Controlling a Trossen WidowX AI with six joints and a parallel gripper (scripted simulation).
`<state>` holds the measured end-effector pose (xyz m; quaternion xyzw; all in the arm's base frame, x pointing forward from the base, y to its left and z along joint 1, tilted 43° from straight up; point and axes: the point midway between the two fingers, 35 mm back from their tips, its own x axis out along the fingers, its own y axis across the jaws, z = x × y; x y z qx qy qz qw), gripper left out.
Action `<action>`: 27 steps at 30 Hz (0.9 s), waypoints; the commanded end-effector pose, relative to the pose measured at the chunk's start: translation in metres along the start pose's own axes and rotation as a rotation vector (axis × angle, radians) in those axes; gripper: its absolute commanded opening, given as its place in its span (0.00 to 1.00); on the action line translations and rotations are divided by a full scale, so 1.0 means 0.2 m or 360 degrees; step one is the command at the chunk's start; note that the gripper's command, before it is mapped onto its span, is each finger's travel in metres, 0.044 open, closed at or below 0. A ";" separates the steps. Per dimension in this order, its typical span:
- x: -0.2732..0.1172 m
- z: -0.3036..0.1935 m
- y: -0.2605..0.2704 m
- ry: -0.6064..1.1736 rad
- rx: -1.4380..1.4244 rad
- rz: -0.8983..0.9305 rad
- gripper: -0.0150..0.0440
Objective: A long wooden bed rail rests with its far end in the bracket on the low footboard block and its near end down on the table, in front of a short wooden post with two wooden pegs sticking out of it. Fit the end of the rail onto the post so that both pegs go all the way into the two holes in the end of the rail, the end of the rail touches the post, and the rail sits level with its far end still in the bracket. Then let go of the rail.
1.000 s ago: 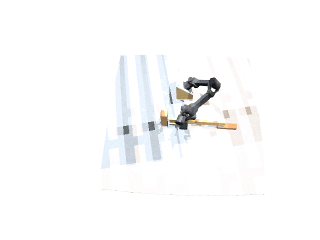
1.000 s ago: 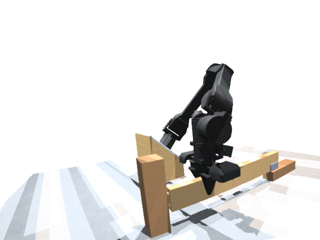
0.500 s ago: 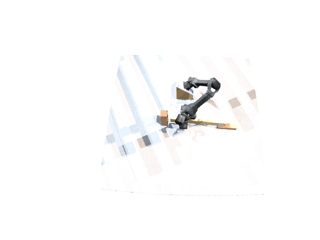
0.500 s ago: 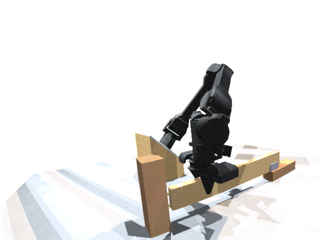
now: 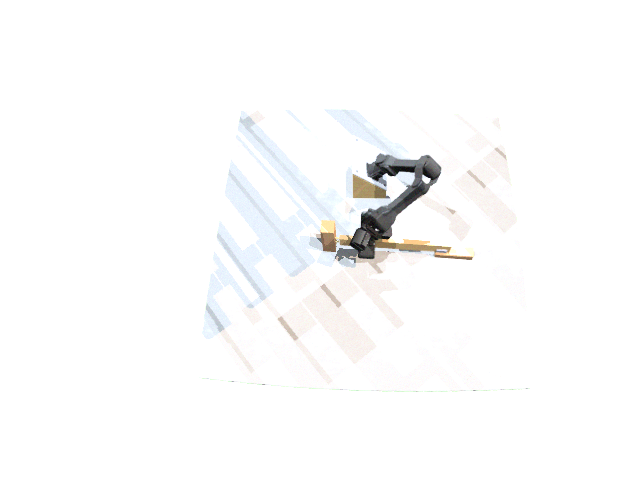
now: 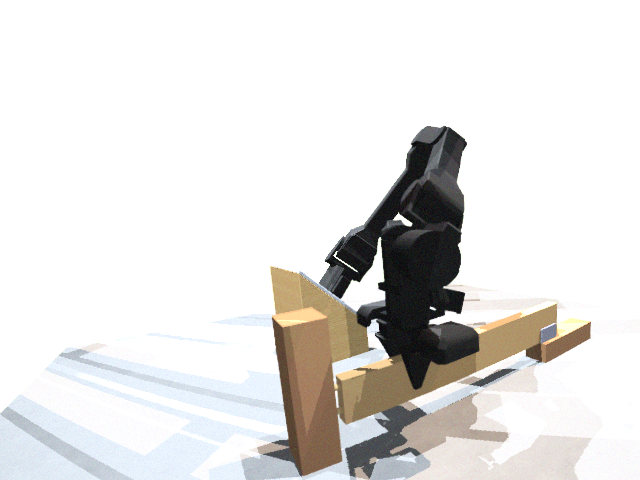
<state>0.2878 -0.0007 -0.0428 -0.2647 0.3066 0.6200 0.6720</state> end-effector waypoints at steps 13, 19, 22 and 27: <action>-0.02 0.03 -0.01 0.0001 0.0005 -0.0003 0.25; -0.02 0.03 -0.01 0.0001 0.0005 -0.0003 0.25; -0.02 0.04 -0.01 0.0001 0.0005 -0.0003 0.25; -0.02 0.04 -0.01 0.0001 0.0005 -0.0003 0.25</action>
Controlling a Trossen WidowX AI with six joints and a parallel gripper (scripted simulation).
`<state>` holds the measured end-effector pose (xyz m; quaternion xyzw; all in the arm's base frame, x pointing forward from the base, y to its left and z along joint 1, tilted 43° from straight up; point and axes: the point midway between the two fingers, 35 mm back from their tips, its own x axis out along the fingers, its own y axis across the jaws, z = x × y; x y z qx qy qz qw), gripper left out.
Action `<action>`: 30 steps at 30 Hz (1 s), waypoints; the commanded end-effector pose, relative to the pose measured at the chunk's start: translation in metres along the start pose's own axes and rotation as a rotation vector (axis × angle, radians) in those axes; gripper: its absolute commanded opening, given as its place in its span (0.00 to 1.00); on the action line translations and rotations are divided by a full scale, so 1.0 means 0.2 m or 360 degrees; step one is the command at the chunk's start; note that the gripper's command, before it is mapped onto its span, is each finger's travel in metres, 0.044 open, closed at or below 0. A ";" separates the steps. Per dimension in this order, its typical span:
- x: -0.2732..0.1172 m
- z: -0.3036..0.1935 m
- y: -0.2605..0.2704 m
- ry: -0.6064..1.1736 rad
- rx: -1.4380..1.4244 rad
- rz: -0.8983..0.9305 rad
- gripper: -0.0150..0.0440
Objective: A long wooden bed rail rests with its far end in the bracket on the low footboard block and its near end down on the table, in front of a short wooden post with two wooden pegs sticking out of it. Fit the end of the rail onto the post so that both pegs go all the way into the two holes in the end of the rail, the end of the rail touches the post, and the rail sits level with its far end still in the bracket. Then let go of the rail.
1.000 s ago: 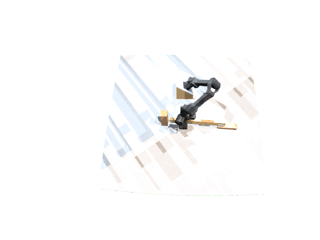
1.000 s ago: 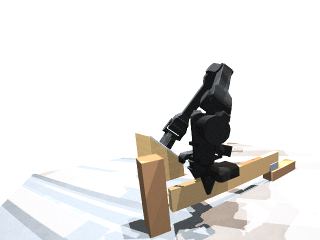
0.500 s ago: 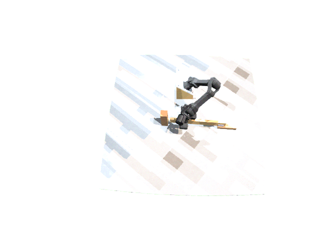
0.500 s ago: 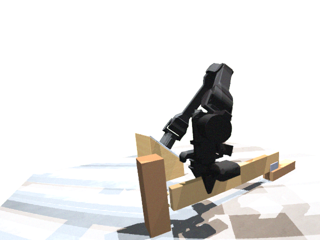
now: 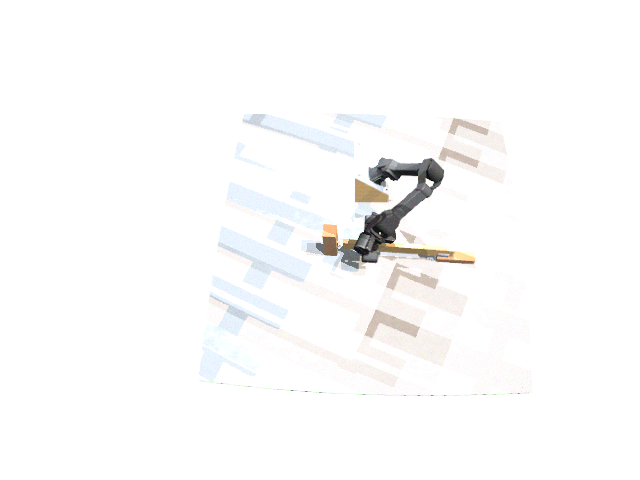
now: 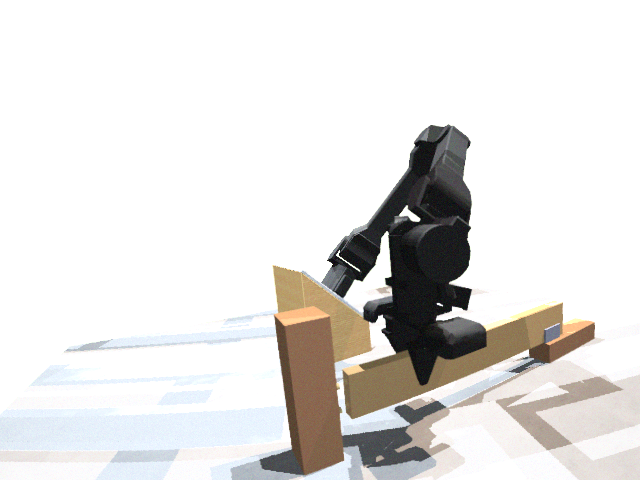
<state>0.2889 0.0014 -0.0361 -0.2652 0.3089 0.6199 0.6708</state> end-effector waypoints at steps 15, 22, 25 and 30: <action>0.00 0.00 -0.01 -0.0006 0.0002 -0.0007 0.25; 0.00 0.00 -0.01 -0.0006 0.0002 -0.0007 0.25; 0.01 0.01 -0.01 -0.0006 0.0002 -0.0007 0.25; 0.01 0.01 0.00 -0.0006 0.0002 -0.0007 0.25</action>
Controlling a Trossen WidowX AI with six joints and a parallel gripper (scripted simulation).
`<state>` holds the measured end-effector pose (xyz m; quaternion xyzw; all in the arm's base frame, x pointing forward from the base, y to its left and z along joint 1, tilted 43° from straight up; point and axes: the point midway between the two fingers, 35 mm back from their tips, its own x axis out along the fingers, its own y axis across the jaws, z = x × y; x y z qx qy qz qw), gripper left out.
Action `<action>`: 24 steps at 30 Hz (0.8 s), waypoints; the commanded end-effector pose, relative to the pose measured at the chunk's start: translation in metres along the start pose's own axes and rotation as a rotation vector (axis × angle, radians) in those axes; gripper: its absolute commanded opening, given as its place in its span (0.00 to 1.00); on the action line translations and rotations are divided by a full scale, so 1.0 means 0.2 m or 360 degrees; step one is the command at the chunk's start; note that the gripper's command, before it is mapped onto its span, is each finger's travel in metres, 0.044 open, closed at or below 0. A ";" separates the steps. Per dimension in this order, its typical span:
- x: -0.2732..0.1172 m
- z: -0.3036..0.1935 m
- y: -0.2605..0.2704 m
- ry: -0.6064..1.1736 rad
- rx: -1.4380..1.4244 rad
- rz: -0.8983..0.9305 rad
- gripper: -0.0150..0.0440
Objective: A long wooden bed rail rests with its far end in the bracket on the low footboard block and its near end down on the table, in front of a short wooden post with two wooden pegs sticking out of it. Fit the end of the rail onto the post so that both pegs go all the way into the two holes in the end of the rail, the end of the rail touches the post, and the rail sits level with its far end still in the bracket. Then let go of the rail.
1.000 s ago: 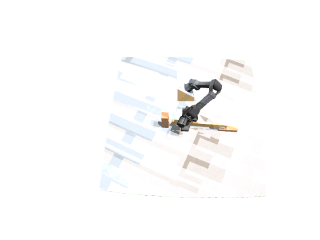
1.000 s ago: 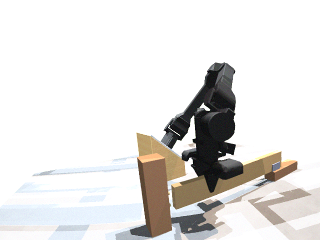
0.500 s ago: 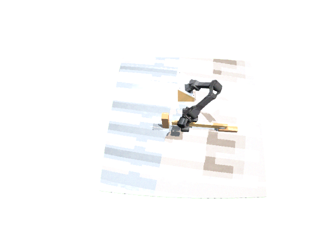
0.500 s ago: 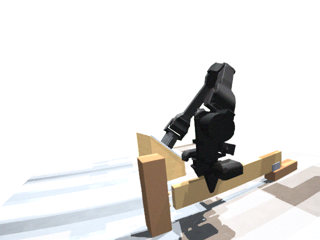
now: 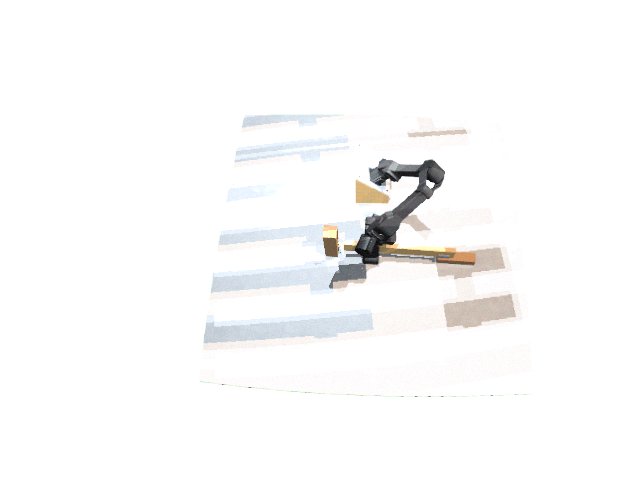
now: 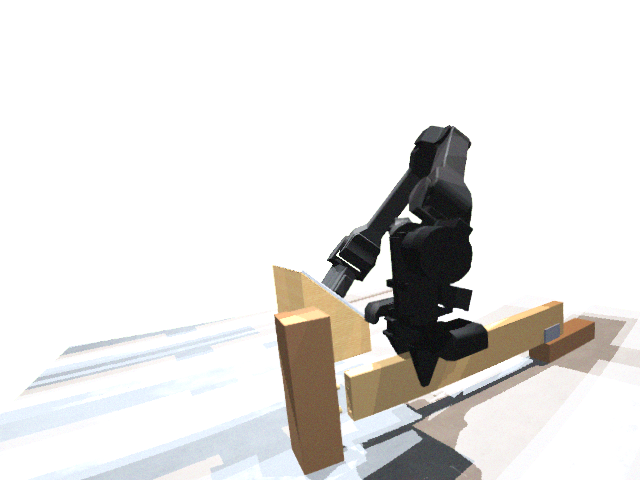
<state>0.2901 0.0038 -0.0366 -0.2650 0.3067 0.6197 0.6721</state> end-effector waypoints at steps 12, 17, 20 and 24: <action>0.00 0.01 0.01 0.0000 0.0005 -0.0002 0.25; -0.01 0.01 0.01 0.0000 0.0005 -0.0002 0.25; -0.01 0.01 0.01 0.0000 0.0005 -0.0002 0.25; -0.01 0.01 0.01 0.0000 0.0005 -0.0002 0.25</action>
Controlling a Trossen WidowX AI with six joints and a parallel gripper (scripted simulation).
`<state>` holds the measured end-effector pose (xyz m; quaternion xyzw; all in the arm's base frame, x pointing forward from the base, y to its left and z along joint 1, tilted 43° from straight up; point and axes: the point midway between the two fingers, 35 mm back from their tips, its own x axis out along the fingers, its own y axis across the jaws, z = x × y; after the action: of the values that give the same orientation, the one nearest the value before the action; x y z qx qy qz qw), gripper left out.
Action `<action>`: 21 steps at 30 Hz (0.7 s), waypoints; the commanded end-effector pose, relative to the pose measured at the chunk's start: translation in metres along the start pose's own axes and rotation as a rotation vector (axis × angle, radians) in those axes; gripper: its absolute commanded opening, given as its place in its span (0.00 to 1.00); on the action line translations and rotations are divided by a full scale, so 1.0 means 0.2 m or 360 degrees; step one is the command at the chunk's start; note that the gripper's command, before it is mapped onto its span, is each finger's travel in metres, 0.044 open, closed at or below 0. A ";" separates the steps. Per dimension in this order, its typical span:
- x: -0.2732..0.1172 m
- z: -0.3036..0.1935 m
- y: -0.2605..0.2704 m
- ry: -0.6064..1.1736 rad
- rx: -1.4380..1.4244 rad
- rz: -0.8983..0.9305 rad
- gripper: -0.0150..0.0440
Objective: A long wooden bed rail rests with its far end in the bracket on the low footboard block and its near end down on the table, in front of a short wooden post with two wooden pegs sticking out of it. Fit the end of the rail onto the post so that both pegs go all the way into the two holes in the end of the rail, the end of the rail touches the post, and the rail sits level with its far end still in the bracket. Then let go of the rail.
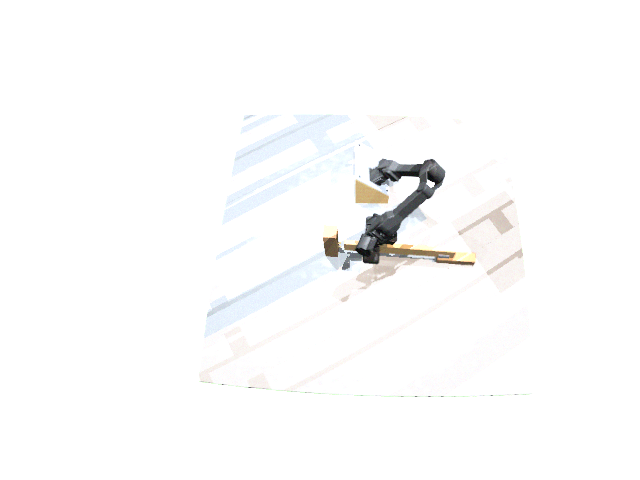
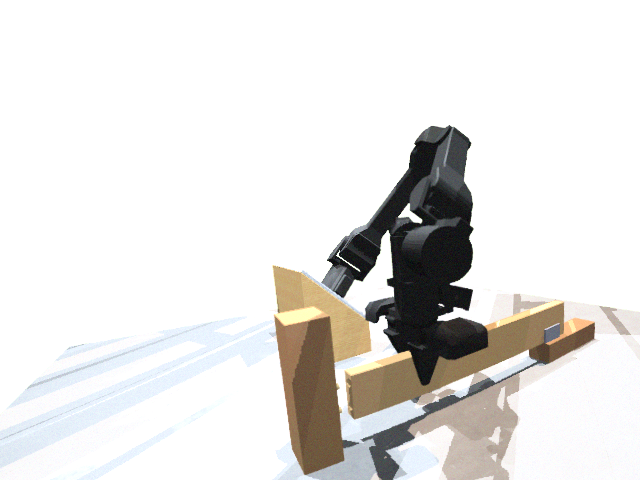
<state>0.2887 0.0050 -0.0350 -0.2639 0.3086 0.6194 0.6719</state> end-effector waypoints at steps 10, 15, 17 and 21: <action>-0.01 -0.01 0.00 -0.0002 -0.0001 -0.0005 0.25; -0.01 -0.01 0.00 -0.0002 -0.0001 -0.0005 0.25; -0.01 -0.02 0.00 -0.0002 -0.0001 -0.0005 0.25; -0.01 -0.02 0.00 -0.0002 -0.0001 -0.0005 0.25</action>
<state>0.2877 0.0037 -0.0371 -0.2621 0.3081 0.6209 0.6714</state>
